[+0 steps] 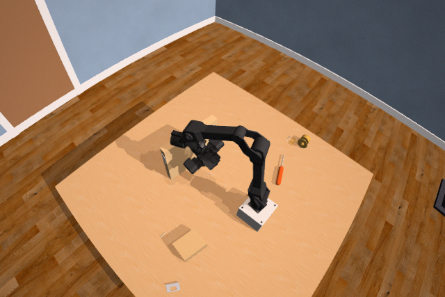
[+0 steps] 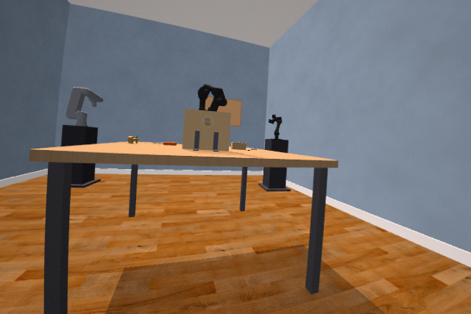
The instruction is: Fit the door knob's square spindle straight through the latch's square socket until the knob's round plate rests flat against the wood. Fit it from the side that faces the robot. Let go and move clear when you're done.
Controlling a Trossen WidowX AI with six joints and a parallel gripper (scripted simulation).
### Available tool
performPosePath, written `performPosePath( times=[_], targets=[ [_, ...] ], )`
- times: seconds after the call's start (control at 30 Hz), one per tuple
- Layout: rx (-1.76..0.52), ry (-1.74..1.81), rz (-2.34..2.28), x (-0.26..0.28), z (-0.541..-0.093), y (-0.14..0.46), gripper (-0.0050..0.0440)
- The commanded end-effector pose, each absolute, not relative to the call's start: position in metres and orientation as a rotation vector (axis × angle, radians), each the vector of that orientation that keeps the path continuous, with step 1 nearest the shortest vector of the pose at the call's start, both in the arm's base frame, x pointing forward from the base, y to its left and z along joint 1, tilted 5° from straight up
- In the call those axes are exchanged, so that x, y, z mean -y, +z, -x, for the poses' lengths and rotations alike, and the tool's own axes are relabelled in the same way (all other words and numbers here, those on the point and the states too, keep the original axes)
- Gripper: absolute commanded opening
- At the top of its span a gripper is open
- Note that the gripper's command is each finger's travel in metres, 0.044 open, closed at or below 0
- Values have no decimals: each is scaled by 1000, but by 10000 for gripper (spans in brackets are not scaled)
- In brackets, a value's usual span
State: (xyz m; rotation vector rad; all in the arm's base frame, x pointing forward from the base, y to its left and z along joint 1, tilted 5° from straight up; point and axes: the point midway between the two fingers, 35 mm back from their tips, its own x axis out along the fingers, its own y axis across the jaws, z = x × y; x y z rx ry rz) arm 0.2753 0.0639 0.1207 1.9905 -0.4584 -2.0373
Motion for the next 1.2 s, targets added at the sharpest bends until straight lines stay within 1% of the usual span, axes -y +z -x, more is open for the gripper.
performPosePath(
  times=[0.0, 1.17],
  targets=[
    [471, -2024, -2000, -62, -276, 124, 0],
    [459, -2025, -2007, -65, -280, 122, 0]
  ],
)
